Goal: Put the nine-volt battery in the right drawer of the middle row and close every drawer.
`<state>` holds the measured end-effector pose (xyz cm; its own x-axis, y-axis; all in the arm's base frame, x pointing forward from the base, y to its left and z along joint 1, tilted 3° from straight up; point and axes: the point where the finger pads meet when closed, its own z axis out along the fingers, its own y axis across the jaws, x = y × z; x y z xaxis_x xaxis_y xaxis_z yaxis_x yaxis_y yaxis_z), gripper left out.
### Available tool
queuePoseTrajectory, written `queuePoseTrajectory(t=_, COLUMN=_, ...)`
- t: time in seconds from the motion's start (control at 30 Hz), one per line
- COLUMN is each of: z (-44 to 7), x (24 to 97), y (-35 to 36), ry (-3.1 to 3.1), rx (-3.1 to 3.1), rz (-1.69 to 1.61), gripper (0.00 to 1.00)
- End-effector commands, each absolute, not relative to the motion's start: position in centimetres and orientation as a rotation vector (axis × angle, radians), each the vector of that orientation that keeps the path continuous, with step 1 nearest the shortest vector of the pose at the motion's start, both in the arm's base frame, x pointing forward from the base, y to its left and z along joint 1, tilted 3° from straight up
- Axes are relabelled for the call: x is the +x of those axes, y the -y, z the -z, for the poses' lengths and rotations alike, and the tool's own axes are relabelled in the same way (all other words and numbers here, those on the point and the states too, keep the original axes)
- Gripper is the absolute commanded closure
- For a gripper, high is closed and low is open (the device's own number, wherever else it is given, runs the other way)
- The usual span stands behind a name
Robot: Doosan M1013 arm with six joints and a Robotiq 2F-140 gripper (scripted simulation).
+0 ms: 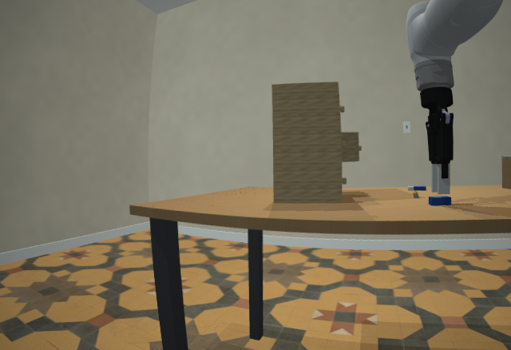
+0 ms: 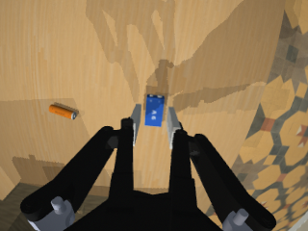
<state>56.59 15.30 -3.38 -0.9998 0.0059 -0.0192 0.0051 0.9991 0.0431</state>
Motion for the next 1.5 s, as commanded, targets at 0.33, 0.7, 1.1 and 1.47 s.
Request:
queuePoseTrajectory(t=0.33, z=3.4, x=56.6, y=-15.3, ry=-3.121, rx=0.009, rz=-0.068, gripper=0.74)
queuePoseTrajectory(t=0.7, z=3.6, x=56.6, y=-15.3, ry=-3.121, rx=0.009, rz=-0.068, gripper=0.74)
queuePoseTrajectory(t=1.1, z=5.7, x=56.6, y=-15.4, ry=-3.121, rx=0.009, rz=-0.068, gripper=0.74)
queuePoseTrajectory(t=1.47, z=5.8, x=56.6, y=-15.4, ry=-3.121, rx=0.009, rz=-0.068, gripper=0.74)
